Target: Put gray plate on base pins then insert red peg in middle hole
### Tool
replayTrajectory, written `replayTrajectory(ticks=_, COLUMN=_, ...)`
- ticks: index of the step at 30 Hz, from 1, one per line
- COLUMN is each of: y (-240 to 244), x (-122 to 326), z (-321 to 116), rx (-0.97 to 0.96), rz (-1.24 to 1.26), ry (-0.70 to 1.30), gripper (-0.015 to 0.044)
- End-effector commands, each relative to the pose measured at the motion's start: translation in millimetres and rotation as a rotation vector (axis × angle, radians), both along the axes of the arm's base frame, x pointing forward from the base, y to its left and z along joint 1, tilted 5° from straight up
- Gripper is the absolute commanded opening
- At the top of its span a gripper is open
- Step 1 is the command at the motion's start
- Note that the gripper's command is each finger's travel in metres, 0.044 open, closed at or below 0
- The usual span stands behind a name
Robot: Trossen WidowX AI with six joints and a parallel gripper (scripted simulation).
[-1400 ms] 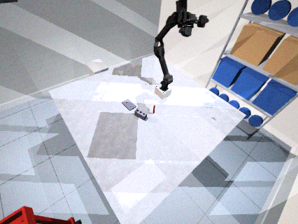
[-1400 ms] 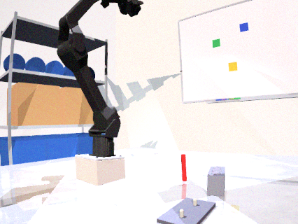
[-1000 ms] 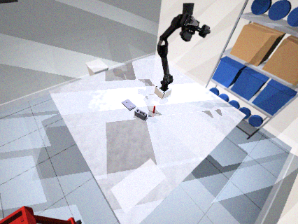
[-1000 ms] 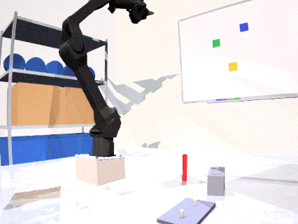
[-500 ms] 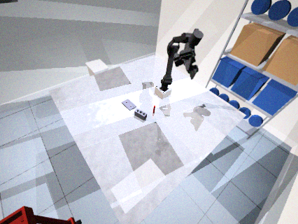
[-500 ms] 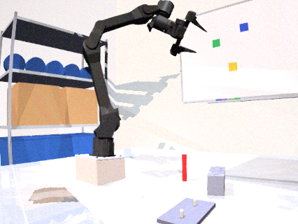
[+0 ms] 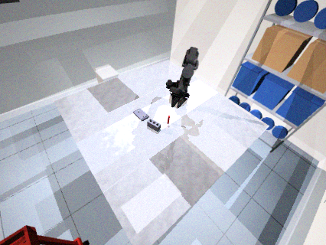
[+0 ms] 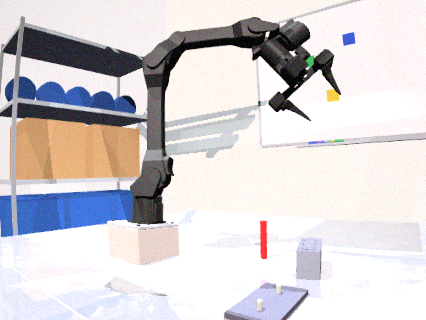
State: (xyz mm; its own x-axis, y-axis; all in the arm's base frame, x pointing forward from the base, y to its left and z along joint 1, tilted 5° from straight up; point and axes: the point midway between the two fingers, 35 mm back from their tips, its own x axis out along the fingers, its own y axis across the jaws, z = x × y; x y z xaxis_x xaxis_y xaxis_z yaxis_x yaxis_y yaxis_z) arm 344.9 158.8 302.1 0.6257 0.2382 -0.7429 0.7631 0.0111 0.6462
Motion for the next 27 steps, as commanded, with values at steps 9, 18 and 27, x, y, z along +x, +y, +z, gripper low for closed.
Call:
replayTrajectory(ticks=9, y=-111, x=22, z=-146, rx=-0.201, rz=0.024, ry=0.489, gripper=0.0440)
replayTrajectory(ticks=18, y=-145, x=11, z=-183, rx=-0.188, rz=0.044, ry=0.645, gripper=0.0440)
replayTrajectory(ticks=27, y=-139, x=13, z=-237, rx=-0.187, rz=0.045, ry=0.645, gripper=0.0440)
